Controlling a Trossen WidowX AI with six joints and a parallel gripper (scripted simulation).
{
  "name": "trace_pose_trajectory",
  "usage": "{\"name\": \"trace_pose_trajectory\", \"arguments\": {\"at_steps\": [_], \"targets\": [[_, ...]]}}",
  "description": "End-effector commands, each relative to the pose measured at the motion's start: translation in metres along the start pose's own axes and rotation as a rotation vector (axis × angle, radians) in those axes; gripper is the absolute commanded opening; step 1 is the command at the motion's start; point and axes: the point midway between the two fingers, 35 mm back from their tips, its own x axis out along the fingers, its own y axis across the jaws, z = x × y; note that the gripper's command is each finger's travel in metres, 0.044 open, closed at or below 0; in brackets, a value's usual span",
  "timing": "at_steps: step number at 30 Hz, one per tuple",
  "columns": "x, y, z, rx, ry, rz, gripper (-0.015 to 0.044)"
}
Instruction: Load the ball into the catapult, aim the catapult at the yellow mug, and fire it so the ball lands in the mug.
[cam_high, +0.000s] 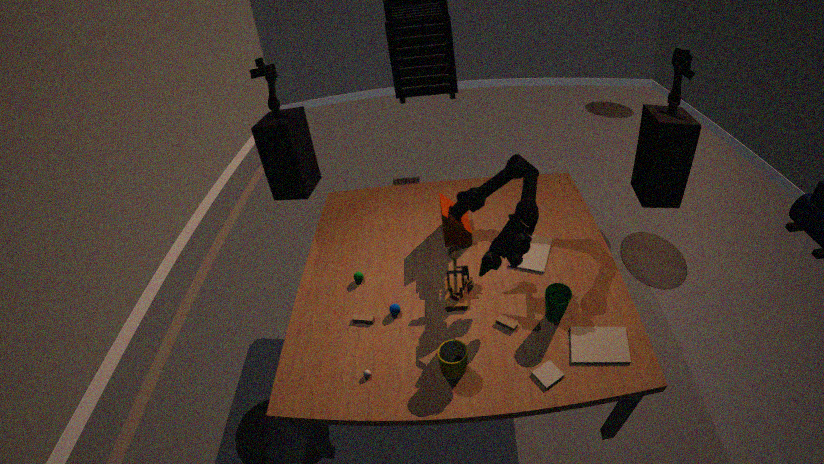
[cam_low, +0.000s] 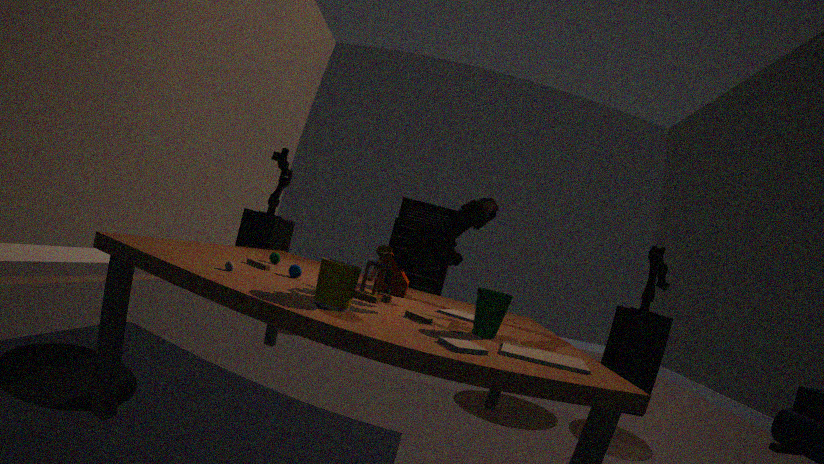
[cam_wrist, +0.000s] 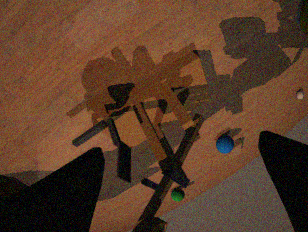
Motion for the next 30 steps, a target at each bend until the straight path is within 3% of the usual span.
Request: {"name": "trace_pose_trajectory", "arguments": {"at_steps": [1, 16, 30], "targets": [[-0.003, -0.025, 0.005, 0.111, -0.063, -0.021, 0.0440], [-0.004, -0.122, 0.006, 0.552, -0.311, -0.039, 0.0440], [-0.010, -0.214, -0.025, 0.939, -0.567, -0.004, 0.0440]]}}
